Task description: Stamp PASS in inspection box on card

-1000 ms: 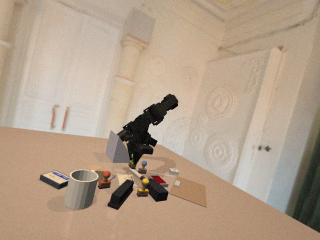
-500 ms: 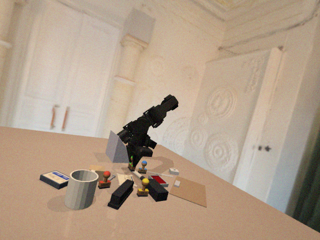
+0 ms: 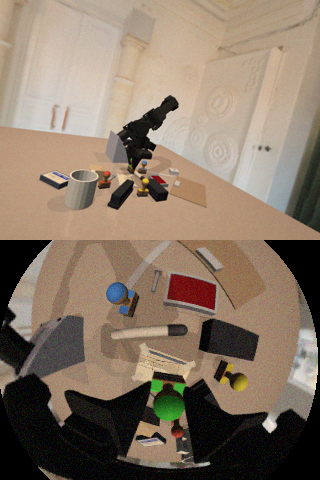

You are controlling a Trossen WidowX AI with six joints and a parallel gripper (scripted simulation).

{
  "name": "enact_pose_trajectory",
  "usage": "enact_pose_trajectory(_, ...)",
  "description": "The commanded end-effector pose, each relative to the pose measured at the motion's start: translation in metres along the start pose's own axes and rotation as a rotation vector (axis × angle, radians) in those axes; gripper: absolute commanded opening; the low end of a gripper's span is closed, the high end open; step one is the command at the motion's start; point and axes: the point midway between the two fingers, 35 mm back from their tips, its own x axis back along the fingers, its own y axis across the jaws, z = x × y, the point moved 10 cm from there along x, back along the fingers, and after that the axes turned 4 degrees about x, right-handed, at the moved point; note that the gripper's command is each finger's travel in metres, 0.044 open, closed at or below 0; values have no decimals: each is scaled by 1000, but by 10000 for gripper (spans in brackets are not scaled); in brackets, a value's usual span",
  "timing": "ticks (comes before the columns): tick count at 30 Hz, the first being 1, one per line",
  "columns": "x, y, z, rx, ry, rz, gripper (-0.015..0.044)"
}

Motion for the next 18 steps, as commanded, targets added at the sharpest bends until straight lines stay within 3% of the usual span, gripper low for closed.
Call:
enact_pose_trajectory(1, -3, 0, 0, -5, -3, 2, 0)
enact_pose_trajectory(18, -15, 1, 0, -5, -5, 2, 0)
